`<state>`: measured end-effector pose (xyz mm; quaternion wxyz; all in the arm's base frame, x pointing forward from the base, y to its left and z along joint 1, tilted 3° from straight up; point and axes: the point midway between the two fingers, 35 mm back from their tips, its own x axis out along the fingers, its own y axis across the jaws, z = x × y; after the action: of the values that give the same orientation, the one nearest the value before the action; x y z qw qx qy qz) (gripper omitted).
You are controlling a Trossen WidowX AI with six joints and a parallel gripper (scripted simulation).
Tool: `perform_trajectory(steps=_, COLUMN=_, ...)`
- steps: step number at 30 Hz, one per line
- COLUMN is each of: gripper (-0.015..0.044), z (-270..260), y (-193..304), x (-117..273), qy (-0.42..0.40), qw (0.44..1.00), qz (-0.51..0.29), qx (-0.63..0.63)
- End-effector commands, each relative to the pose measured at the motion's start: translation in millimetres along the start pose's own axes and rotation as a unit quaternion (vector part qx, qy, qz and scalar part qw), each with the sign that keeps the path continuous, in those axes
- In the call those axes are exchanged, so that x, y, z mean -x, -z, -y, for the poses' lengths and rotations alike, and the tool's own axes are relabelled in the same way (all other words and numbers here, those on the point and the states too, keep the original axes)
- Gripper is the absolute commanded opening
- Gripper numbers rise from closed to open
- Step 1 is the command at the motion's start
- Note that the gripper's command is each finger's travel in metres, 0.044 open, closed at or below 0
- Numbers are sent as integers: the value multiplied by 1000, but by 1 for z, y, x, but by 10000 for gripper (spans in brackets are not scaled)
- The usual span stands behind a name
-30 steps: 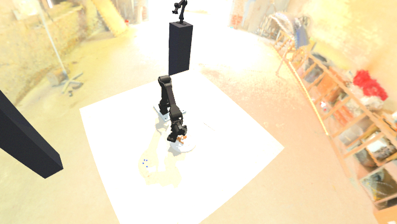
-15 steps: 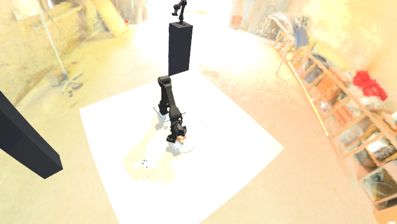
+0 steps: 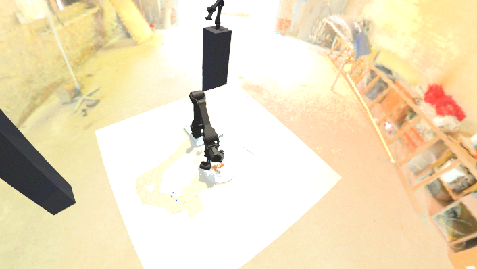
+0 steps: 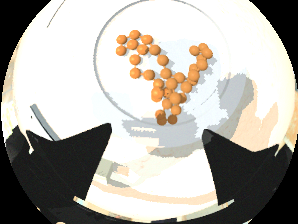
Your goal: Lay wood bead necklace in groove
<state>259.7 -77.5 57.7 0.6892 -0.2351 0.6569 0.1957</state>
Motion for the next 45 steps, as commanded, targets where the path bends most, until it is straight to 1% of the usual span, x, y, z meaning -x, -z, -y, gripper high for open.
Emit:
perform_trajectory(steps=1, gripper=440, z=1, y=-2, x=5, qy=2, qw=1000, qz=6, qx=3)
perform_trajectory(steps=12, gripper=440, z=1, y=-2, x=5, qy=2, qw=1000, qz=6, qx=3)
perform_trajectory(steps=14, gripper=387, z=1, y=-4, x=5, qy=2, qw=1000, qz=6, qx=-26)
perform_trajectory(steps=16, gripper=335, z=1, y=-9, x=8, qy=1, qw=994, qz=7, qx=-108)
perform_trajectory(steps=19, gripper=256, z=1, y=-18, x=11, qy=0, qw=971, qz=7, qx=-241)
perform_trajectory(steps=21, gripper=204, z=0, y=-24, x=13, qy=0, qw=945, qz=7, qx=-327)
perform_trajectory(steps=24, gripper=125, z=-1, y=-34, x=17, qy=-2, qw=892, qz=8, qx=-451)
perform_trajectory(steps=27, gripper=120, z=-2, y=-43, x=20, qy=-3, qw=824, qz=8, qx=-567)
perform_trajectory(steps=31, gripper=120, z=-4, y=-56, x=25, qy=-5, qw=714, qz=7, qx=-700)
perform_trajectory(steps=39, gripper=120, z=-8, y=-69, x=30, qy=-6, qw=561, qz=6, qx=-828)
perform_trajectory(steps=45, gripper=120, z=-8, y=-69, x=30, qy=-7, qw=553, qz=6, qx=-833)
